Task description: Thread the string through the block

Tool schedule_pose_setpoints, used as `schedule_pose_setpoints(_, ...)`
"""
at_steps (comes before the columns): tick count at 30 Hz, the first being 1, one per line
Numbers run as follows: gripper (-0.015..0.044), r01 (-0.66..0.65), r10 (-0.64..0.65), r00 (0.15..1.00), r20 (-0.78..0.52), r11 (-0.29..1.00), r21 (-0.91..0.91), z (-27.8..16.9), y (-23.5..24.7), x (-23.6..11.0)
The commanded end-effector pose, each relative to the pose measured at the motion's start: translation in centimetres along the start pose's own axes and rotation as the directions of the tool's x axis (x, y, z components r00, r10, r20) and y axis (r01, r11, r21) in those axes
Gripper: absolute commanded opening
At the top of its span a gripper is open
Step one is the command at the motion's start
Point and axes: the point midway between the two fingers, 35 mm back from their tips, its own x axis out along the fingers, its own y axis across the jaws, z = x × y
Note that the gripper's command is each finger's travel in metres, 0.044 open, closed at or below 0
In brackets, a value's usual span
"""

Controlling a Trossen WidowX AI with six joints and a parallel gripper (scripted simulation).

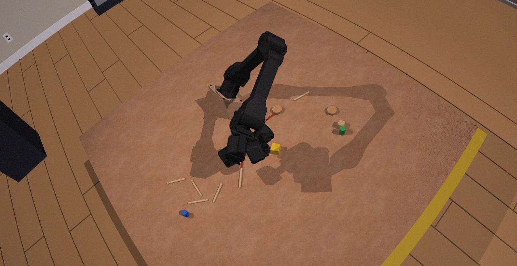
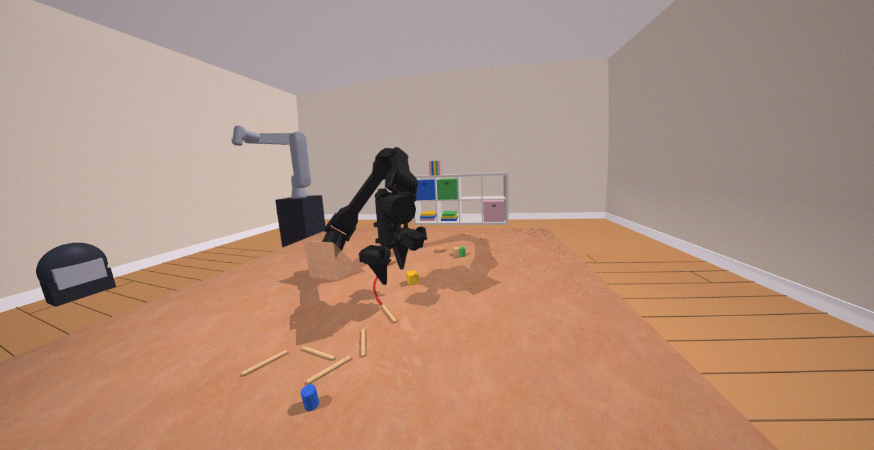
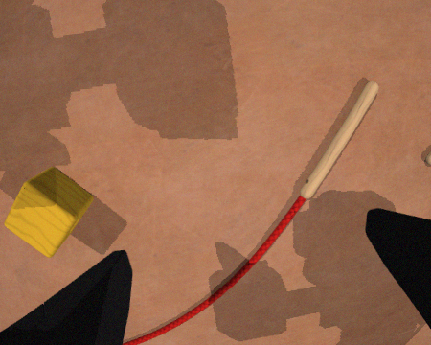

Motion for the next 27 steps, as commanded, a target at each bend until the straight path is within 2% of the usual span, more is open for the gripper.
schedule_pose_setpoints(1,0.0440,0.007,-0.003,1.000,-0.007,0.792,0.611,-0.75,-4.73,0.41)
schedule_pose_setpoints(11,0.0440,0.007,-0.003,1.000,-0.007,0.792,0.611,-0.75,-4.73,0.41)
schedule_pose_setpoints(23,0.0125,0.007,-0.003,1.000,-0.007,0.792,0.611,-0.75,-4.73,0.41)
schedule_pose_setpoints(27,0.0124,0.007,-0.003,1.000,-0.007,0.792,0.611,-0.75,-4.73,0.41)
